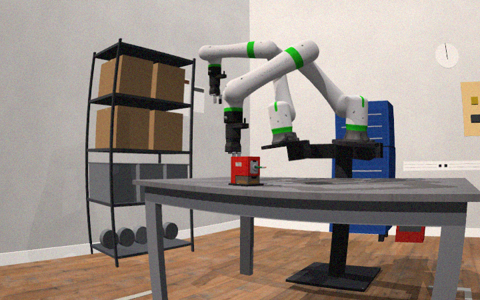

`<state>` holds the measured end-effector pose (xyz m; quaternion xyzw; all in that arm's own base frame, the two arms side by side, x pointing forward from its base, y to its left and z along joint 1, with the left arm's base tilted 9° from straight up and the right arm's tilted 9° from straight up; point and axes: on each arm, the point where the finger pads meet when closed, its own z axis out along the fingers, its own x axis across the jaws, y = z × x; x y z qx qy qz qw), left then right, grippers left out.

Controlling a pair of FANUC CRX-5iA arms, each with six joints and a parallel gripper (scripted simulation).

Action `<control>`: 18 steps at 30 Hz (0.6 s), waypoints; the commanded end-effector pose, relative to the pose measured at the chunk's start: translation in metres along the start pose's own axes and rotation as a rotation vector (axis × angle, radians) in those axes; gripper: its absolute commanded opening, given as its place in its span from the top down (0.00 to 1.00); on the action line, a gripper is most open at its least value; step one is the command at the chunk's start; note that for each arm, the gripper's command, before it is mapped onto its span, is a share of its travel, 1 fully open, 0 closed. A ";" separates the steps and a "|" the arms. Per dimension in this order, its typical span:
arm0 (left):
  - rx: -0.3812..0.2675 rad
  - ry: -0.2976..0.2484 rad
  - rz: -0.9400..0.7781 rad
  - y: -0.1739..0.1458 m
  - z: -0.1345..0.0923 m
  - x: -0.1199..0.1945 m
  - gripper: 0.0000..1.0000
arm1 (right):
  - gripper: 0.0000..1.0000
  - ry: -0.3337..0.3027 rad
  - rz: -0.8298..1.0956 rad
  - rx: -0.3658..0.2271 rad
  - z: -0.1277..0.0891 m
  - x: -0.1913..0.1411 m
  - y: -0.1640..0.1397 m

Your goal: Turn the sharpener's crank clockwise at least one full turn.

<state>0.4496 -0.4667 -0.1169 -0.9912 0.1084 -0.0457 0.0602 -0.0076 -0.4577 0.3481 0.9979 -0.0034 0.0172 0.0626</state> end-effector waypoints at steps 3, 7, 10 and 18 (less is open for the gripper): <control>-0.003 0.002 -0.001 0.001 -0.006 0.003 1.00 | 0.00 0.000 0.000 -0.002 -0.001 0.000 0.000; -0.003 0.002 -0.001 0.001 -0.010 0.006 1.00 | 0.00 0.000 0.000 -0.002 -0.001 0.000 0.000; -0.003 0.002 -0.001 0.001 -0.013 0.009 1.00 | 0.00 0.000 0.000 -0.002 -0.001 0.000 0.000; -0.003 0.002 -0.001 0.001 -0.020 0.015 1.00 | 0.00 0.000 0.000 -0.002 -0.001 0.000 0.000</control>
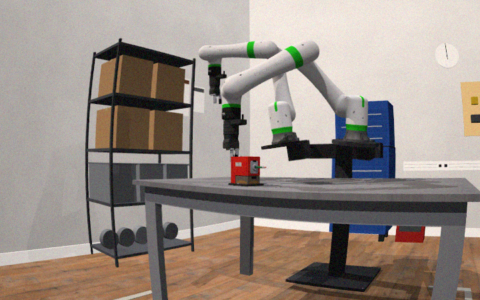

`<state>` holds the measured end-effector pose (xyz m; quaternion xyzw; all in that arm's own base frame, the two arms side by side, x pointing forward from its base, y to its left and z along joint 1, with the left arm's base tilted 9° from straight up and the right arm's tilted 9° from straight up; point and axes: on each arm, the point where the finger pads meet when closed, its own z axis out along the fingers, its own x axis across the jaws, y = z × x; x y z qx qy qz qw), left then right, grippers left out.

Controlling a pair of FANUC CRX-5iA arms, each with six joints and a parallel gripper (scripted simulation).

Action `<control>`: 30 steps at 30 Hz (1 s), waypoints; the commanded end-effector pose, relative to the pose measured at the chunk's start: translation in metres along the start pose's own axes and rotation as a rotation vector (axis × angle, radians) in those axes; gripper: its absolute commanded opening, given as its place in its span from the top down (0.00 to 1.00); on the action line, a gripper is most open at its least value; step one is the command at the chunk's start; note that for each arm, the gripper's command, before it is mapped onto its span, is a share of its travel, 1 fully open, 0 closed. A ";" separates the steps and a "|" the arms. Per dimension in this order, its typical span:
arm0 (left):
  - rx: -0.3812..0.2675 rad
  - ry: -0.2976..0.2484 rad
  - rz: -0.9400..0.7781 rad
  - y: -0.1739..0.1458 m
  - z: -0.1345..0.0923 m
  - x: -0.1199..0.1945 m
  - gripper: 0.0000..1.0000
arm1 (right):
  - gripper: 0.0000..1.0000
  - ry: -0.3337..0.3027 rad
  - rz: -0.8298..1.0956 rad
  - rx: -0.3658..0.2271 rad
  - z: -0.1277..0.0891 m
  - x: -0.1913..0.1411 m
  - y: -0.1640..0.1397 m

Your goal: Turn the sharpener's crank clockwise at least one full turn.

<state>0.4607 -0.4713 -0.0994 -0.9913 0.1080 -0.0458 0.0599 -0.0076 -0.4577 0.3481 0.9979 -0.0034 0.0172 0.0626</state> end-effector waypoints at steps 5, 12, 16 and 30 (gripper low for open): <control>-0.002 0.002 0.000 0.001 -0.006 0.007 1.00 | 0.00 0.000 0.000 -0.002 -0.001 0.000 0.000; -0.002 0.002 0.000 0.001 -0.010 0.015 1.00 | 0.00 0.000 0.000 -0.002 -0.001 0.000 0.000; -0.002 0.002 0.000 0.001 -0.012 0.020 1.00 | 0.00 0.000 0.000 -0.002 -0.001 0.000 0.000; -0.002 0.002 0.000 0.001 -0.014 0.036 1.00 | 0.00 0.000 0.000 -0.002 -0.001 0.000 0.000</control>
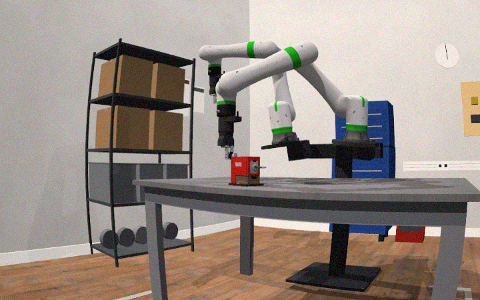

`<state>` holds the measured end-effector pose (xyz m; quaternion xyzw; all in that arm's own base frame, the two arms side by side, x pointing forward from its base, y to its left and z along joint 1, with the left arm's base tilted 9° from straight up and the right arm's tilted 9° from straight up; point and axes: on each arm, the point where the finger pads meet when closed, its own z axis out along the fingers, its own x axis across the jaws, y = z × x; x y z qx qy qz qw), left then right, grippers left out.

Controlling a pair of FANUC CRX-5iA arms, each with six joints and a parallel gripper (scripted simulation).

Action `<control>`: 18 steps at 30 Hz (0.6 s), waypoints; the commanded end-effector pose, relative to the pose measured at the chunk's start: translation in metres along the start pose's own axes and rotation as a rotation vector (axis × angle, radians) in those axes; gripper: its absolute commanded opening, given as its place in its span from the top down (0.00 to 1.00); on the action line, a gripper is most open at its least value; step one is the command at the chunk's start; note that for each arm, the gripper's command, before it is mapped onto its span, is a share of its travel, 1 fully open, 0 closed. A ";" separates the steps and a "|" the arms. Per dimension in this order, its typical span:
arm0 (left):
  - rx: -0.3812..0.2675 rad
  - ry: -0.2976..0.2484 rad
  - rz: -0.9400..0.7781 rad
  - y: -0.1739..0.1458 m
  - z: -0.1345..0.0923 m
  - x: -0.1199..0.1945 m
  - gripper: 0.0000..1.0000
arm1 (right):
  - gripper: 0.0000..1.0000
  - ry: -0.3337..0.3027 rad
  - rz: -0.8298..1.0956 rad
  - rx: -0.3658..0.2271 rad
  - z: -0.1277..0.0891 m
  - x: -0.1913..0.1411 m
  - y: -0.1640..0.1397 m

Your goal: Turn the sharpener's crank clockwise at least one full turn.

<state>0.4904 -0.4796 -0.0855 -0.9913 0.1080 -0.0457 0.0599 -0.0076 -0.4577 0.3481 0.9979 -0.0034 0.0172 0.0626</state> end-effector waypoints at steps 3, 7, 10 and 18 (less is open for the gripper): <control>-0.002 0.002 0.000 0.001 -0.002 0.008 1.00 | 0.00 0.000 0.000 -0.002 -0.001 0.000 0.000; -0.002 0.002 0.000 0.001 -0.001 0.011 1.00 | 0.00 0.000 0.000 -0.002 -0.001 0.000 0.000; -0.002 0.002 0.000 0.001 0.000 0.015 1.00 | 0.00 0.000 0.000 -0.002 -0.001 0.000 0.000; -0.002 0.002 0.000 0.001 0.003 0.025 1.00 | 0.00 0.000 0.000 -0.002 -0.001 0.000 0.000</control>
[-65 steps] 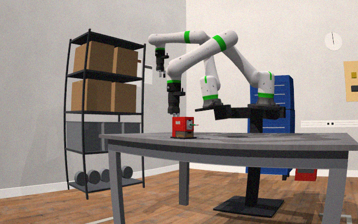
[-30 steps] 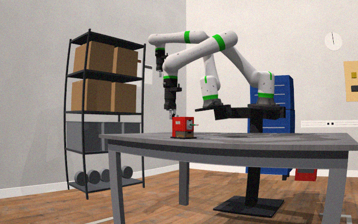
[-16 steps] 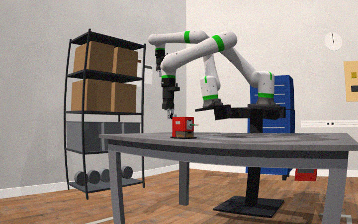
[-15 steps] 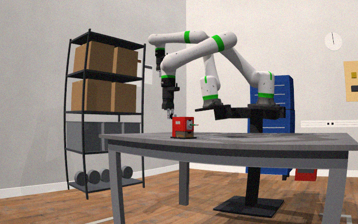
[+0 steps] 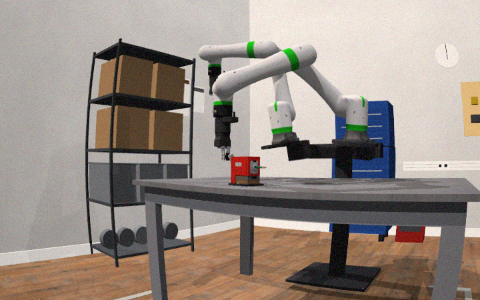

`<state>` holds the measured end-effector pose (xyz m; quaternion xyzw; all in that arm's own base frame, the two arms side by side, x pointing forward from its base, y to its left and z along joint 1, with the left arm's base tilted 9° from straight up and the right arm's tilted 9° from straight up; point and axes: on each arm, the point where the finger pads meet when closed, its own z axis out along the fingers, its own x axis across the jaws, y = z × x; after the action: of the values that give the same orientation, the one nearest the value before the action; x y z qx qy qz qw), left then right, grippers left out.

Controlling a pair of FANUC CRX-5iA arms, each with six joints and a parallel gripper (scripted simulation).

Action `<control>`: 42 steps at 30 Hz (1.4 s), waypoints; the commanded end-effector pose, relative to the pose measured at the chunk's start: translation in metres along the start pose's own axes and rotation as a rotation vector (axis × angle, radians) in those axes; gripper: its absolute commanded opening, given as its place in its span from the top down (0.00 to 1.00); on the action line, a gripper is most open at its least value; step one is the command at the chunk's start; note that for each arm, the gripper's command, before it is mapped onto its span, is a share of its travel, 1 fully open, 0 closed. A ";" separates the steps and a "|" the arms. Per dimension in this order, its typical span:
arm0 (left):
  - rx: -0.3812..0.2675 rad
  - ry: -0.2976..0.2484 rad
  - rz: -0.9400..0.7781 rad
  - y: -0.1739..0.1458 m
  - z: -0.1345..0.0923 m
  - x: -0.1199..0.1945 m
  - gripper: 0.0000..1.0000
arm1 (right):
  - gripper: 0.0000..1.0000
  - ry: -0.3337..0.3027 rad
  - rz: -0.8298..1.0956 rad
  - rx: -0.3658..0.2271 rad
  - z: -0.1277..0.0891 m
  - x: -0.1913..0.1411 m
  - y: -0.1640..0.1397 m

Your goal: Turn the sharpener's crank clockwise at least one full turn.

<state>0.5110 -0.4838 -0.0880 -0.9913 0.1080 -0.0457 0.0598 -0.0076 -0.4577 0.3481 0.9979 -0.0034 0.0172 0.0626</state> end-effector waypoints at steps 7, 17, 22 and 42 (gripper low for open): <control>-0.002 0.002 0.000 0.001 0.003 0.010 1.00 | 0.00 0.000 0.000 -0.002 -0.001 0.000 0.000; -0.002 0.002 0.000 0.001 0.012 0.019 1.00 | 0.00 0.000 0.000 -0.002 -0.001 0.000 0.000; -0.002 0.002 0.000 0.001 0.015 0.022 1.00 | 0.00 0.000 0.000 -0.002 -0.001 0.000 0.000; -0.002 0.002 0.000 0.001 0.037 0.031 1.00 | 0.00 0.000 0.000 -0.002 -0.001 0.000 0.000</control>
<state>0.5435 -0.4864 -0.1212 -0.9913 0.1080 -0.0458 0.0598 -0.0076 -0.4577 0.3481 0.9979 -0.0034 0.0172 0.0626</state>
